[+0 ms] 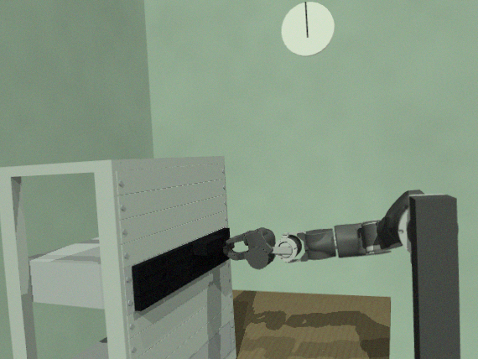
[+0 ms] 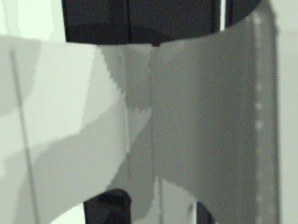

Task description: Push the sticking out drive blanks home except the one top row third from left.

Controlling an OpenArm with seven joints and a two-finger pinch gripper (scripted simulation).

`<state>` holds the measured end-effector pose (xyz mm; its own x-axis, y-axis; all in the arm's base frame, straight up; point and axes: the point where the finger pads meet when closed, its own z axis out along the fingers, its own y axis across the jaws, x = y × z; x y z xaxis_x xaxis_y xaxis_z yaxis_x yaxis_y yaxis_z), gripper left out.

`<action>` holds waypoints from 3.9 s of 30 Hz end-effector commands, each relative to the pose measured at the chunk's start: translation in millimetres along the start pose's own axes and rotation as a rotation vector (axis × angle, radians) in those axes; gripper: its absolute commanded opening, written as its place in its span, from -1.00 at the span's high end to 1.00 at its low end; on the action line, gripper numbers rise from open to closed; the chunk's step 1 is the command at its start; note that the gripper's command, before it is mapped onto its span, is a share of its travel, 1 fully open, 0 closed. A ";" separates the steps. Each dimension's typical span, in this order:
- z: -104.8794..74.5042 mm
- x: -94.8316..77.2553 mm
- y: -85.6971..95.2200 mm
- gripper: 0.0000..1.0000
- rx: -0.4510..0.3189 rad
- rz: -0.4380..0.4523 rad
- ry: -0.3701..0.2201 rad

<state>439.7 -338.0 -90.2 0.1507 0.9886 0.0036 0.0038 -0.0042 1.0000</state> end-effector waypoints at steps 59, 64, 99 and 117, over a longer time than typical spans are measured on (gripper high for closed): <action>12.3 3.5 3.0 1.00 -0.002 -0.001 0.004; 12.3 3.5 3.0 1.00 -0.002 -0.001 0.004; 11.6 5.6 4.2 1.00 -0.004 0.000 0.007; -16.6 5.7 4.4 1.00 -0.005 0.000 0.006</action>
<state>424.1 -327.7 -91.5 0.1335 0.9910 -0.0051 0.0209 0.0024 0.9998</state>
